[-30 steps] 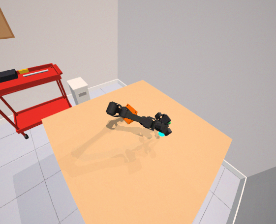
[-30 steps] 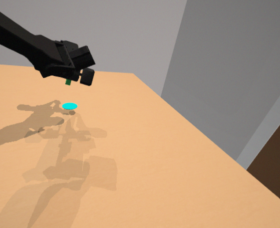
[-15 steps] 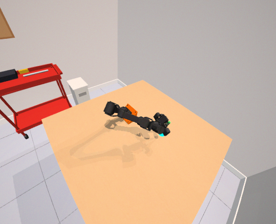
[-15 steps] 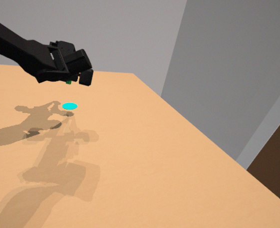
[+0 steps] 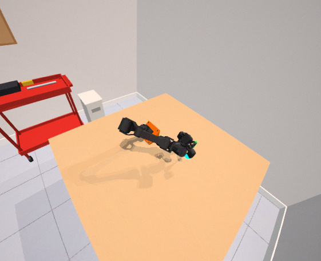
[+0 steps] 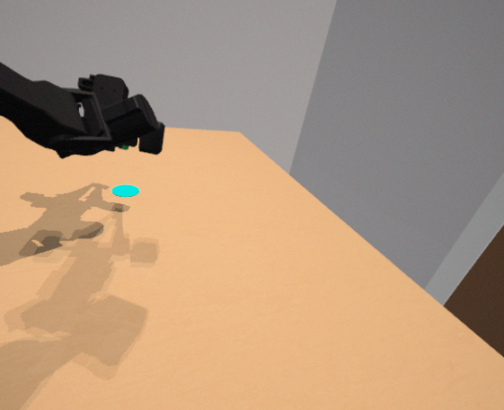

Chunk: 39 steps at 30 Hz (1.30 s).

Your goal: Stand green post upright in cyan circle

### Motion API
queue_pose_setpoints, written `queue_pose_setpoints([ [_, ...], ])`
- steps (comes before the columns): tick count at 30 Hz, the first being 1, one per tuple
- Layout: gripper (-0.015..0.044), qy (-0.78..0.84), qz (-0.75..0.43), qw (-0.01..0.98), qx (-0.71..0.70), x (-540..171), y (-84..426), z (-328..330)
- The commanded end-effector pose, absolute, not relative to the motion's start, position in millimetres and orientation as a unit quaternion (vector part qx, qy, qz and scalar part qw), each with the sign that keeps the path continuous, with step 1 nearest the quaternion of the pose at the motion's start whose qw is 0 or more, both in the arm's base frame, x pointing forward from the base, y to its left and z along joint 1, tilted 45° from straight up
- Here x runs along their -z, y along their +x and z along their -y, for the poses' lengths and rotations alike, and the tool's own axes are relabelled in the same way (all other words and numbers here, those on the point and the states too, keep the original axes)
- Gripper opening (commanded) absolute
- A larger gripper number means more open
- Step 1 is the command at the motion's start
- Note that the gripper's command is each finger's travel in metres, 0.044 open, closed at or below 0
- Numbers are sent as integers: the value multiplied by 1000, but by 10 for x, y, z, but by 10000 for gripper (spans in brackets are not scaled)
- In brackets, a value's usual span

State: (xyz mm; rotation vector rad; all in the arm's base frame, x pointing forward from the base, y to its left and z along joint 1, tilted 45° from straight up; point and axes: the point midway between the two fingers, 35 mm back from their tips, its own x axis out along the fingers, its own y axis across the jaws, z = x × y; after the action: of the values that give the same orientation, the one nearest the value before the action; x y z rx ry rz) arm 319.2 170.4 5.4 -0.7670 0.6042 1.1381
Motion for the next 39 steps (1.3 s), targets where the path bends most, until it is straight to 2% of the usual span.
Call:
queue_pose_setpoints([
  [1, 23, -350, -259, 735, -519, -86, 3174, -1685],
  [27, 23, -353, -226, 741, -525, -140, 3135, -1655],
  [39, 23, -355, -228, 739, -525, 295, 3199, -1226],
])
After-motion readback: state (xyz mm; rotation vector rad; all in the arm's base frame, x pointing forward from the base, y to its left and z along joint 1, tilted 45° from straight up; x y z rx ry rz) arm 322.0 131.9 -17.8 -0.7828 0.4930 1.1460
